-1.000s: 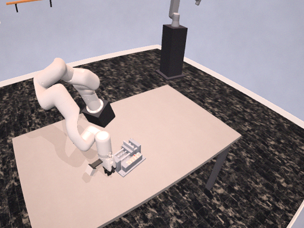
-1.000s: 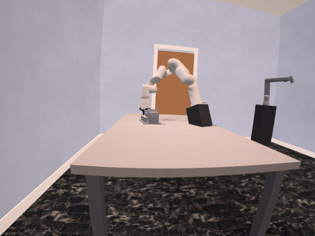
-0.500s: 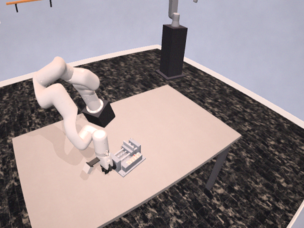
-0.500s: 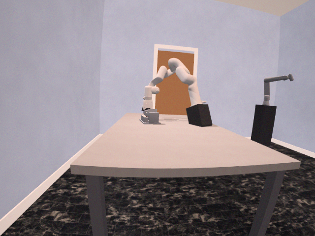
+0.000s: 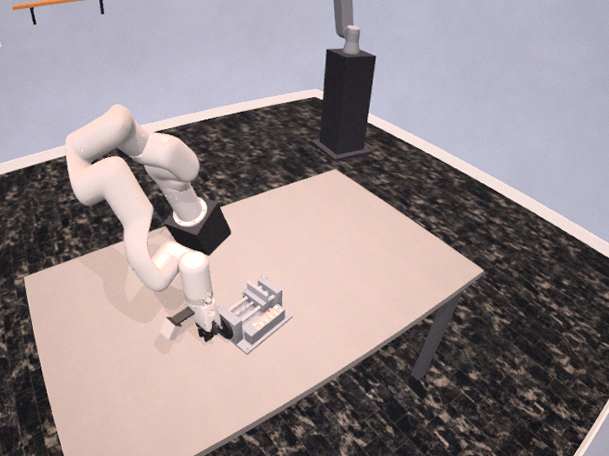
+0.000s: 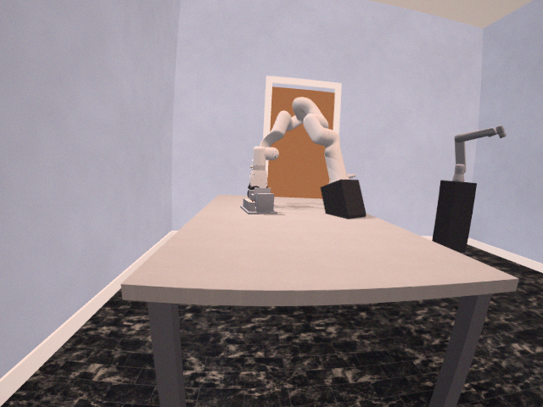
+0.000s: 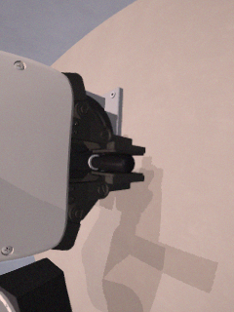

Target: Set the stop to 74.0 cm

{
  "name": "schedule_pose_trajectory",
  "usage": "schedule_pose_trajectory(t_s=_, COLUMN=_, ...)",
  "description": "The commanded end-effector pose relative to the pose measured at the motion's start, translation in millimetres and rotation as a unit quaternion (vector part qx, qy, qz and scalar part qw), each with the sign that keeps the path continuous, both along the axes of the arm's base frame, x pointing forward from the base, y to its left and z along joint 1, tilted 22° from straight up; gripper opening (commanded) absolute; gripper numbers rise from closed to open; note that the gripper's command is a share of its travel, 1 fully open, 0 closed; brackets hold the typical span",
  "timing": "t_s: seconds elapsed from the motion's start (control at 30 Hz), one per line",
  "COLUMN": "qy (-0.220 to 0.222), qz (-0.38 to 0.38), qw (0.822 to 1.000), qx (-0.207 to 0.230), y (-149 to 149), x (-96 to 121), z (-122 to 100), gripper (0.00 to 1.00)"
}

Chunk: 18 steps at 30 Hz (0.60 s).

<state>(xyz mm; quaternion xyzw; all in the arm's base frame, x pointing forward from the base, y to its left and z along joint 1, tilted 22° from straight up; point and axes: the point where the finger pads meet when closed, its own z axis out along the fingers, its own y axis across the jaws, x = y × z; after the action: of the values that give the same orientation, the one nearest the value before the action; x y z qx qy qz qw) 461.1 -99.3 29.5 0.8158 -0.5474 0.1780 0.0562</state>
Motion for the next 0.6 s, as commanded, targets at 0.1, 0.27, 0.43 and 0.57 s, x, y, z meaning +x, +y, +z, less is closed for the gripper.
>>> schedule_pose_trajectory(t_s=0.1, qy=0.0, qz=0.0, qw=1.0, qx=0.0, y=0.9, x=-6.9, z=9.2, gripper=0.06)
schedule_pose_trajectory(t_s=0.27, qy=0.0, qz=0.0, qw=1.0, qx=0.0, y=1.8, x=-8.8, z=13.3, gripper=0.06)
schedule_pose_trajectory(t_s=0.43, qy=0.0, qz=0.0, qw=1.0, qx=0.0, y=3.7, x=-10.8, z=19.8, gripper=0.06)
schedule_pose_trajectory(t_s=0.57, qy=0.0, qz=0.0, qw=1.0, qx=0.0, y=5.6, x=-11.3, z=25.0, gripper=0.06)
